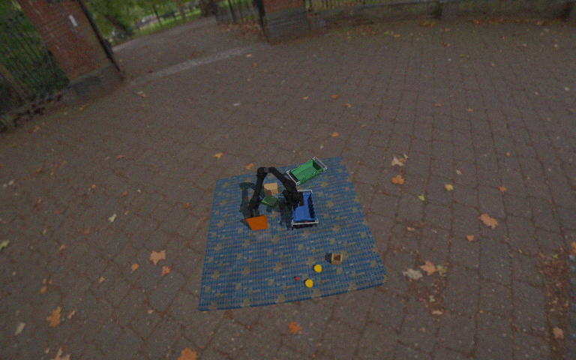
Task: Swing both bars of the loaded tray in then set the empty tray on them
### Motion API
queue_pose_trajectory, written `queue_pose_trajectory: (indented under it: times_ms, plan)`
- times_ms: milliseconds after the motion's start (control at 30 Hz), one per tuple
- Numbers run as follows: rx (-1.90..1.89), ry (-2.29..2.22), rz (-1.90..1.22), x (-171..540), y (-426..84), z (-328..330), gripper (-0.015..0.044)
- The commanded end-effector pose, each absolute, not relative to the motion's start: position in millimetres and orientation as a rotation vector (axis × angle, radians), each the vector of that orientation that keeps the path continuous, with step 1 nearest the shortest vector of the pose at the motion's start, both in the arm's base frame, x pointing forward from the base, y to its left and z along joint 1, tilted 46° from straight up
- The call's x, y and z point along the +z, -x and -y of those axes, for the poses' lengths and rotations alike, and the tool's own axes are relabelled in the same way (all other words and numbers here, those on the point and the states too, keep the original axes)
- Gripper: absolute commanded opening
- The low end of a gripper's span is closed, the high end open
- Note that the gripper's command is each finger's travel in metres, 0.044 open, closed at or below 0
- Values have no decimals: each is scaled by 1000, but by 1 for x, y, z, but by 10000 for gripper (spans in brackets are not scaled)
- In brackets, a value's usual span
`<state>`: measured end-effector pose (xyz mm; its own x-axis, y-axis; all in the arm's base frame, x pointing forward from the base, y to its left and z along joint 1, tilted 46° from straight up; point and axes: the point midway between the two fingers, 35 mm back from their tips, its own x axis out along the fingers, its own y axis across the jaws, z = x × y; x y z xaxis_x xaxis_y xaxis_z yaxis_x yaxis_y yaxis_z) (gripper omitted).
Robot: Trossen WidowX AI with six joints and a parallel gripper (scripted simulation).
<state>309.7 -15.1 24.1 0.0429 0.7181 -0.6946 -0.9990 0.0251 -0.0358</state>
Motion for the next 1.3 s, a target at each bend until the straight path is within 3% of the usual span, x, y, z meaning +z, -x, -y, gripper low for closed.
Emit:
queue_pose_trajectory:
  times_ms: [0,1267]
  plan:
    - [1474,603,-597,21,-303,10,0]
    - [1474,602,-597,15,-300,4,0]
